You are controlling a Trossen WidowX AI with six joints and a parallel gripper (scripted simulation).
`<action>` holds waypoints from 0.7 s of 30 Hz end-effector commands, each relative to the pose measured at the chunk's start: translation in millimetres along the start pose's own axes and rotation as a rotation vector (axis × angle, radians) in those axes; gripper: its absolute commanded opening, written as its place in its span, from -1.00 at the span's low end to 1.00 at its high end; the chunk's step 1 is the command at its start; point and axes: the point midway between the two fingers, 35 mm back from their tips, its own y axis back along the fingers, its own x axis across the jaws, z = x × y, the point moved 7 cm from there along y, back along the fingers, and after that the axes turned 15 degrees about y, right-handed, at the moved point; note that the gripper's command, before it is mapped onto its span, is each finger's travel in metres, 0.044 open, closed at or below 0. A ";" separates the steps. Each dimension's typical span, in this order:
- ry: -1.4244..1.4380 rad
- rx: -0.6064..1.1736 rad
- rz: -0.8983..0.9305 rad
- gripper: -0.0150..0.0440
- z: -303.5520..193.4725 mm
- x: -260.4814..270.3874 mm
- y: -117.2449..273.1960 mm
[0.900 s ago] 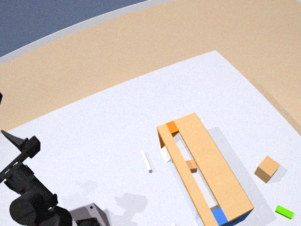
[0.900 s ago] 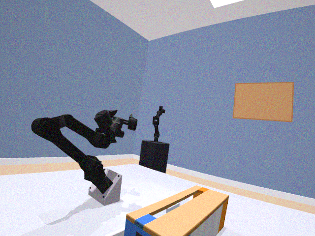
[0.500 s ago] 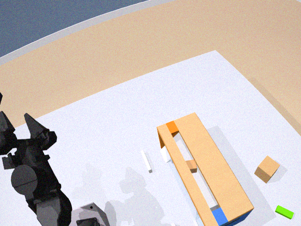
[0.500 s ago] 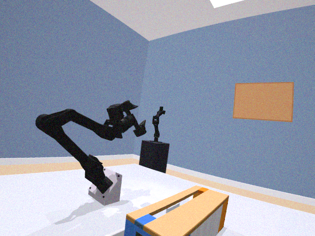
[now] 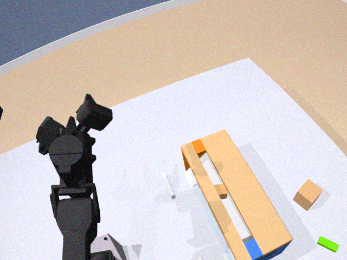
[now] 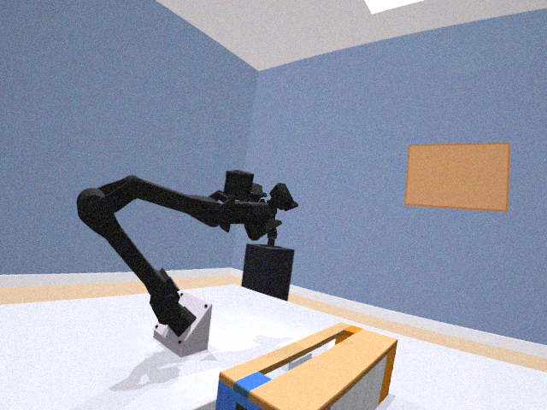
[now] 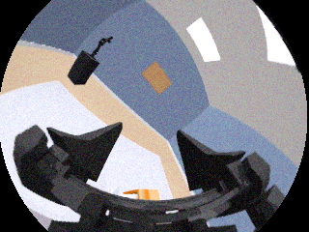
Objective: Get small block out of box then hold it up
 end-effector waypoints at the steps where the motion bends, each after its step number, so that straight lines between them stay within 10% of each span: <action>1: -0.646 0.292 0.046 0.86 -59.4 -19.5 -6.1; 21: -2.188 1.066 -0.479 0.86 -184.0 -45.3 43.7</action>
